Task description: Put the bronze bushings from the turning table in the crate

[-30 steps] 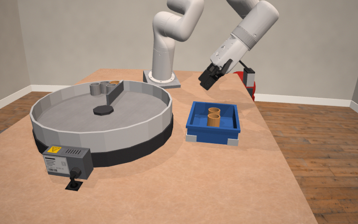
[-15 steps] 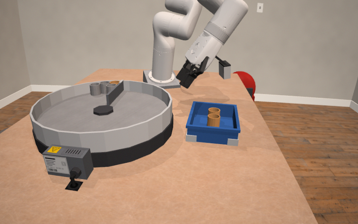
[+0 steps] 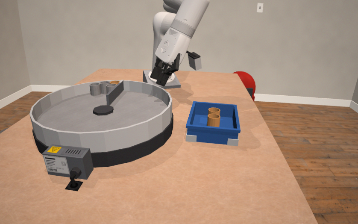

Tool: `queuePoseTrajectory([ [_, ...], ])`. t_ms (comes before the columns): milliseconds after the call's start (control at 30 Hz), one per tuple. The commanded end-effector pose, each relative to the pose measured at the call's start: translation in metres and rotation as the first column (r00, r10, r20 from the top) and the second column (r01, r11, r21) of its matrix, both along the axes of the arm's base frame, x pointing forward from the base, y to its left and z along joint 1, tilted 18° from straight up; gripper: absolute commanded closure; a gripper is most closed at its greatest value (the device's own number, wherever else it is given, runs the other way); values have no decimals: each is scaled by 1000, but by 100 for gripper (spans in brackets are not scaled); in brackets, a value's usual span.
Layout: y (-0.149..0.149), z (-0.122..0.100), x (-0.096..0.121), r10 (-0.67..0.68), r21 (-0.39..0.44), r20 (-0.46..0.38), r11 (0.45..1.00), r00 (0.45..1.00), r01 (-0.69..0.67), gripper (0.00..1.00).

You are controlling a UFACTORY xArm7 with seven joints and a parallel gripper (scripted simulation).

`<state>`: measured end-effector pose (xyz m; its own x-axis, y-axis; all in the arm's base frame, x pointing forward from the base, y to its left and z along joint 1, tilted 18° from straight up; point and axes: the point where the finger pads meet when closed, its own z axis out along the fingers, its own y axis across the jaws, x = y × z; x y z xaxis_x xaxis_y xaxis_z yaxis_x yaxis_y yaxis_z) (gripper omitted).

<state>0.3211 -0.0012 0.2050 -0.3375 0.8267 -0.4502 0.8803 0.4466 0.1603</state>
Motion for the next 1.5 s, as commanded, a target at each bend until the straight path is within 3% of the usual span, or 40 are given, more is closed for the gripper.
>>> queuePoseTrajectory([
  [0,-31,-1,-5,120,36,-10,992,993,-120,53],
  [433,-93,-14,-22,334,77,-42,941,941,-331,53],
  [900,-164,-26,-40,557,130,-70,828,828,-546,53],
  [1467,-219,-36,-53,708,176,-80,703,701,-689,53],
])
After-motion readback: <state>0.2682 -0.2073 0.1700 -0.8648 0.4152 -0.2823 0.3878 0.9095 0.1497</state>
